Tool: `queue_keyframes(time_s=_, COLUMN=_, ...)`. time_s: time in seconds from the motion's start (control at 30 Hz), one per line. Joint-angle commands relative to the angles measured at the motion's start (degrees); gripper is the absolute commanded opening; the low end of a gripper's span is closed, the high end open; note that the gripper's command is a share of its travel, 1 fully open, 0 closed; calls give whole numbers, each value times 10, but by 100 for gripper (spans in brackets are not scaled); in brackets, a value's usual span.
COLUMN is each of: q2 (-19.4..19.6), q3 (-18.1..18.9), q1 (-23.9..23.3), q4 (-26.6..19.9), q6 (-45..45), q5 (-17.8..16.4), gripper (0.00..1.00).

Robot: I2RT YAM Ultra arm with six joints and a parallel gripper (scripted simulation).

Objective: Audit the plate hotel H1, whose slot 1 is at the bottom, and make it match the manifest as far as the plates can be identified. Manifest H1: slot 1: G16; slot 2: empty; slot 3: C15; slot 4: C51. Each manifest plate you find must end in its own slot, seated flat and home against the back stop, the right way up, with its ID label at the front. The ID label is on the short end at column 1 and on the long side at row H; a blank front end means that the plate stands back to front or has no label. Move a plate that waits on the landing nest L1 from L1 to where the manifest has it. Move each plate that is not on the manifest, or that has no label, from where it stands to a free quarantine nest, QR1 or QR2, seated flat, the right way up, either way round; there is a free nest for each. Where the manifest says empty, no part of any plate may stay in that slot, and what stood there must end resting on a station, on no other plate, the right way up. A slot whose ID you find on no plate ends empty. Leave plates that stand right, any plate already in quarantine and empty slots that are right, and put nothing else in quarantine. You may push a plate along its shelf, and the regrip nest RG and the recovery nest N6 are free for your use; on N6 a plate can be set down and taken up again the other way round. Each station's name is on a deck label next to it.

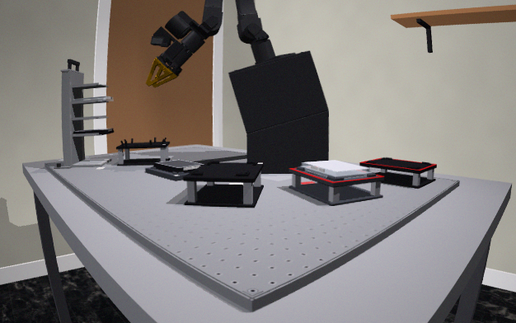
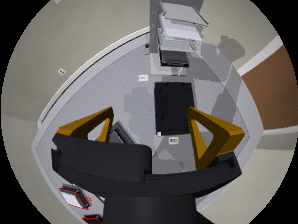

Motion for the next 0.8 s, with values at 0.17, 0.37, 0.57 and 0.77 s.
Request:
queue_keyframes(time_s=0.17, q2=1, q3=14, q1=-55, q4=-4, q6=-39, q5=-69, gripper=100)
queue_keyframes(time_s=0.37, q2=8, q3=28, q1=-110, q4=-11, q6=-65, q5=-118, gripper=100)
queue_keyframes(time_s=0.57, q2=19, q3=46, q1=-162, q4=-21, q6=-91, q5=-163, gripper=100)
queue_keyframes(time_s=0.77, q2=28, q3=60, q1=-195, q4=-29, q6=-107, q5=-192, gripper=100)
